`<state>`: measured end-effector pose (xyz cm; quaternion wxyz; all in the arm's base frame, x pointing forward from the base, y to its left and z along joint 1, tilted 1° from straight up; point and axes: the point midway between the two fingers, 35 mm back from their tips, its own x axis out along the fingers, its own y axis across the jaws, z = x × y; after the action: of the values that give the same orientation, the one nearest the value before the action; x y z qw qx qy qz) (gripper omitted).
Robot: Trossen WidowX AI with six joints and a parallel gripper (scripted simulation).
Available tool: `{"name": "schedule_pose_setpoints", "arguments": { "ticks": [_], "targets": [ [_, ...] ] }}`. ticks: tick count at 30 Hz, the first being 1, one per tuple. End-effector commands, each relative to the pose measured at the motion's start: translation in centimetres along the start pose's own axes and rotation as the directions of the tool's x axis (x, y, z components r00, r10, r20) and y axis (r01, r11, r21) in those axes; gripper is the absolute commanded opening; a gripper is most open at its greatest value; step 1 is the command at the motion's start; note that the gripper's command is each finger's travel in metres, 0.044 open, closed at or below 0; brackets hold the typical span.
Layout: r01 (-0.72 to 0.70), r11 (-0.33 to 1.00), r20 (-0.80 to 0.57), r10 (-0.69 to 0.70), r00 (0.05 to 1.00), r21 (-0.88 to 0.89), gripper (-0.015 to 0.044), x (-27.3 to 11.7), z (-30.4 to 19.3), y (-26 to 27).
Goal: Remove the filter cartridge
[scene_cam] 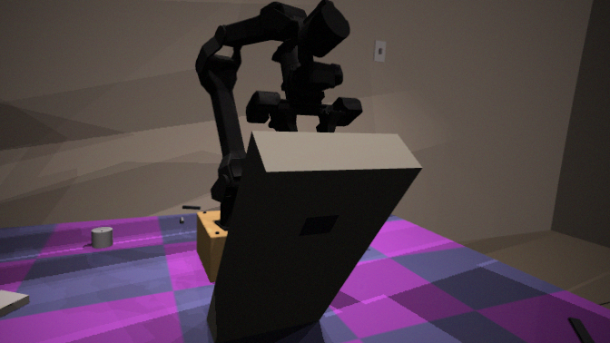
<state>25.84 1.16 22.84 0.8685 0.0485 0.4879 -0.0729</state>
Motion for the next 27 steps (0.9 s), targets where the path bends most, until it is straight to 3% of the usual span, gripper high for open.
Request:
{"name": "schedule_pose_setpoints", "arguments": {
  "ticks": [1, 10, 27],
  "targets": [
    [0.000, 1.000, 0.009, 0.000, 1.000, 0.004, 0.0000, 0.1, 0.1, 1.4],
    [-0.011, 1.000, 0.006, 0.011, 1.000, -0.015, 0.0000, 0.2, -0.3, 3.1],
    [-0.227, 0.896, -0.044, 0.228, 0.973, -0.382, 0.0000, -1.2, -4.5, 10.6]
  ]
}}
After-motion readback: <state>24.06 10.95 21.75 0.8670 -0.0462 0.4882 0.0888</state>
